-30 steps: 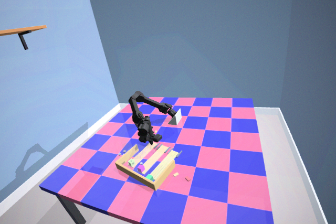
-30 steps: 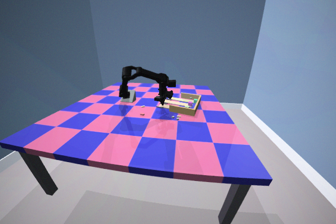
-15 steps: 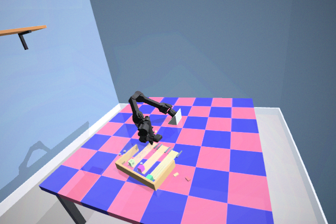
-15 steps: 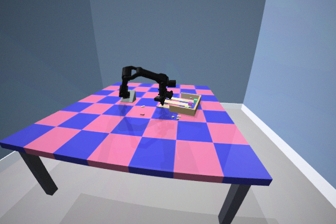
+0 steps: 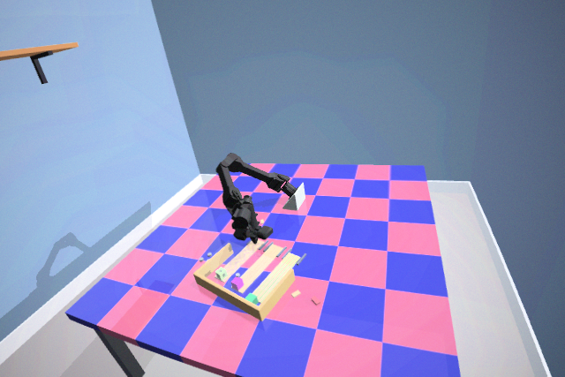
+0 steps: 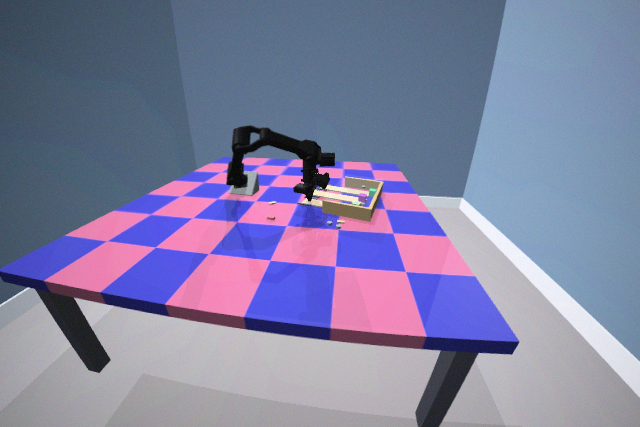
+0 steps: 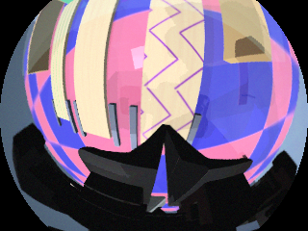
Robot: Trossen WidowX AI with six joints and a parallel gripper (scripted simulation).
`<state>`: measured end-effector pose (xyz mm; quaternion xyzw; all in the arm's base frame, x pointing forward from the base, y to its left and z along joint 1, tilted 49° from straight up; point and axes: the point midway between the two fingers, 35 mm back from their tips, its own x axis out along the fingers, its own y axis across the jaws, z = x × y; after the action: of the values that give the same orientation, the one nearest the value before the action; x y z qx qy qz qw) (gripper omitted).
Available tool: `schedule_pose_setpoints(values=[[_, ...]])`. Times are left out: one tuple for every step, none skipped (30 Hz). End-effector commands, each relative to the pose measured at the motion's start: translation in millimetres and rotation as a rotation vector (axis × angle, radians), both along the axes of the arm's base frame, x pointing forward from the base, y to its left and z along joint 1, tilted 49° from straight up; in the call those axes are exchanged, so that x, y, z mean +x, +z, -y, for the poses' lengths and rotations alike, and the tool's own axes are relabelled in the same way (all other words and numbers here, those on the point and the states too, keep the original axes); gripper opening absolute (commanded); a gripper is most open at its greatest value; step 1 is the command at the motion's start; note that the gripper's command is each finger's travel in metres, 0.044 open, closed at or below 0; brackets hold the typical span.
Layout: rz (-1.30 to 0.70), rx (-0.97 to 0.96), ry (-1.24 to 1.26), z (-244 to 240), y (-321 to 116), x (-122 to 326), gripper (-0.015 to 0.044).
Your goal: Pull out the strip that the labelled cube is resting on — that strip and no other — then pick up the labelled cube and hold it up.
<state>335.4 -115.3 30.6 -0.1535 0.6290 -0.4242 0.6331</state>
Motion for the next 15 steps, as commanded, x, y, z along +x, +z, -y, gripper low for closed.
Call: schedule_pose_setpoints(values=[[-0.003, -0.003, 0.002, 1.3, -0.5, -0.1, 0.0], [-0.003, -0.003, 0.002, 1.3, -0.6, -0.1, 0.0], [-0.003, -0.003, 0.002, 1.4, -0.7, -0.1, 0.0], [-0.003, -0.003, 0.002, 1.5, -0.7, -0.1, 0.0], [-0.003, -0.003, 0.002, 1.6, -0.8, -0.2, 0.0], [-0.003, -0.003, 0.002, 1.6, -0.8, -0.2, 0.0], [-0.003, -0.003, 0.002, 1.7, -0.9, -0.2, 0.0], [-0.003, -0.003, 0.002, 1.8, -1.0, -0.2, 0.0], [-0.003, -0.003, 0.002, 1.9, -1.1, -0.2, 0.0], [-0.003, -0.003, 0.002, 1.9, -1.1, -0.2, 0.0], [-0.003, -0.003, 0.002, 2.0, -1.2, -0.1, 0.0], [-0.003, -0.003, 0.002, 2.1, -1.3, -0.1, 0.0], [-0.003, -0.003, 0.002, 2.2, -1.3, -0.1, 0.0], [-0.003, -0.003, 0.002, 2.2, -1.4, -0.1, 0.0], [-0.003, -0.003, 0.002, 2.3, -1.5, 0.0, 0.0]])
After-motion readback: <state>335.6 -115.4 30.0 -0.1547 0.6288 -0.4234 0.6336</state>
